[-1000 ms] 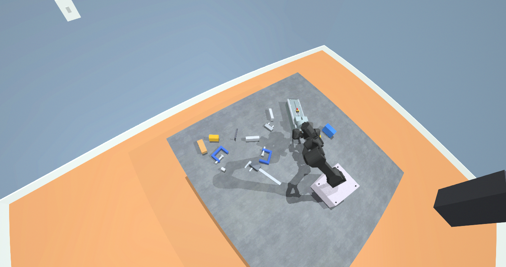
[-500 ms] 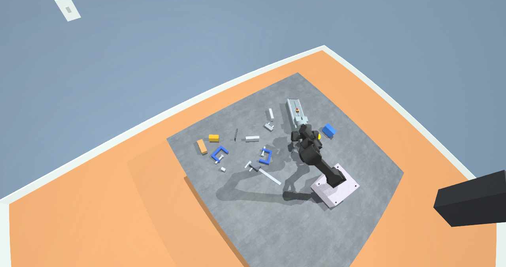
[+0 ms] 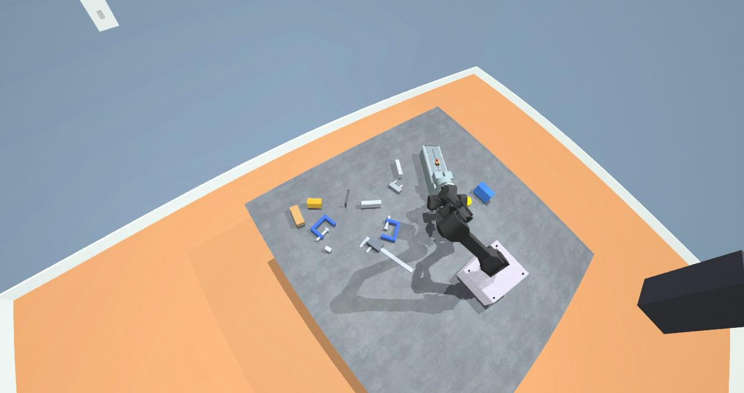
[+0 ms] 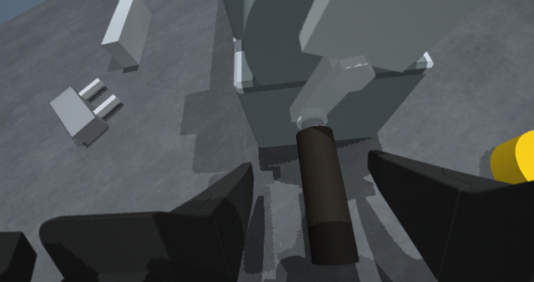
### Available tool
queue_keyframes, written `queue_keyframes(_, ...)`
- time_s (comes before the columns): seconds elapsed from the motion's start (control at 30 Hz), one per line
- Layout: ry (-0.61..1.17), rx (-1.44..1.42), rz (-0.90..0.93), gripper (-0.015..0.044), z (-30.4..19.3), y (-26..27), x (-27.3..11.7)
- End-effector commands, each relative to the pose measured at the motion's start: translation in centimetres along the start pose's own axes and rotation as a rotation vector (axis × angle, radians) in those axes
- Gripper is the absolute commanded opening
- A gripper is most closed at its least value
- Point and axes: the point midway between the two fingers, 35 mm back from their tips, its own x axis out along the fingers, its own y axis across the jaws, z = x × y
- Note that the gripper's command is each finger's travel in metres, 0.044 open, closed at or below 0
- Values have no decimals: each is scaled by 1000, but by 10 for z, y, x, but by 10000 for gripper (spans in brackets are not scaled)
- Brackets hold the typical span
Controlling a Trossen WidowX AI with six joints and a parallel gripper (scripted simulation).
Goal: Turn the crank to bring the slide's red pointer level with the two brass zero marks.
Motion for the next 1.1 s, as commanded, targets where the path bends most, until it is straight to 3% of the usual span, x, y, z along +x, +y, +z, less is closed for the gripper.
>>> queue_keyframes(0.0,-2,4,-3,204,-1,-1,0)
queue_keyframes(0.27,-2,4,-3,0,-1,-1,0)
queue_keyframes(1.07,-2,4,-3,0,4,11,-5)
